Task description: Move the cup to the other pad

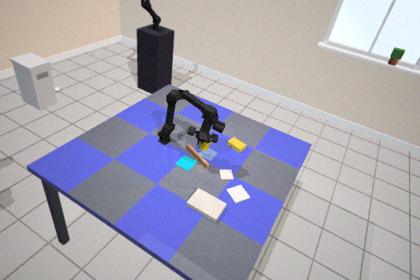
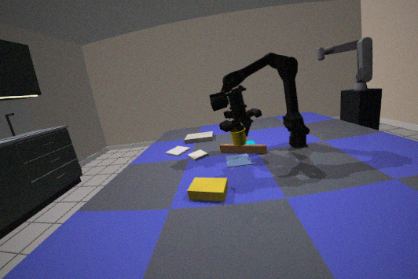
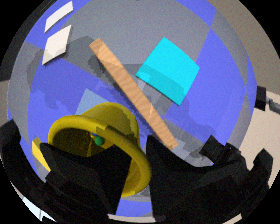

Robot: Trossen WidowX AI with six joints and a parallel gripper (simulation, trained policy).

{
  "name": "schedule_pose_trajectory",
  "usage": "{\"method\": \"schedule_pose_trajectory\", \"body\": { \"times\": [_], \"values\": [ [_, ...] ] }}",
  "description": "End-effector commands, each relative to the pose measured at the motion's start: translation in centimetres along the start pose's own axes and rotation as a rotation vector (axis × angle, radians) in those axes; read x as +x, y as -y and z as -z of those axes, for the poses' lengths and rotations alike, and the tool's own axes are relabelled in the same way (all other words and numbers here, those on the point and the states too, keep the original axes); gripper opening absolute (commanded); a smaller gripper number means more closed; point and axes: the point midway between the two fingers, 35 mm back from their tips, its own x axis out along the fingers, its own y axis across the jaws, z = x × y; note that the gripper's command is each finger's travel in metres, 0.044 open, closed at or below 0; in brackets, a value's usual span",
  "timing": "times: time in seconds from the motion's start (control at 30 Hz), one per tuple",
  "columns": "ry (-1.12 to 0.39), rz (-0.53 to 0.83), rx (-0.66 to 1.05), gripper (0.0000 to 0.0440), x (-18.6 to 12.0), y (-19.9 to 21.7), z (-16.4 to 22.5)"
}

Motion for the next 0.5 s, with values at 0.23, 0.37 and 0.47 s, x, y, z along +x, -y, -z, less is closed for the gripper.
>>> {"method": "schedule_pose_trajectory", "body": {
  "times": [0.23, 0.37, 0.47],
  "values": [
    [0.006, -0.07, 0.11, 0.0, -1.4, 1.0, -2.4],
    [0.013, -0.093, 0.147, 0.0, -1.6, 1.3, -3.4],
    [0.018, -0.109, 0.174, 0.0, -1.6, 1.6, -4.2]
  ]
}}
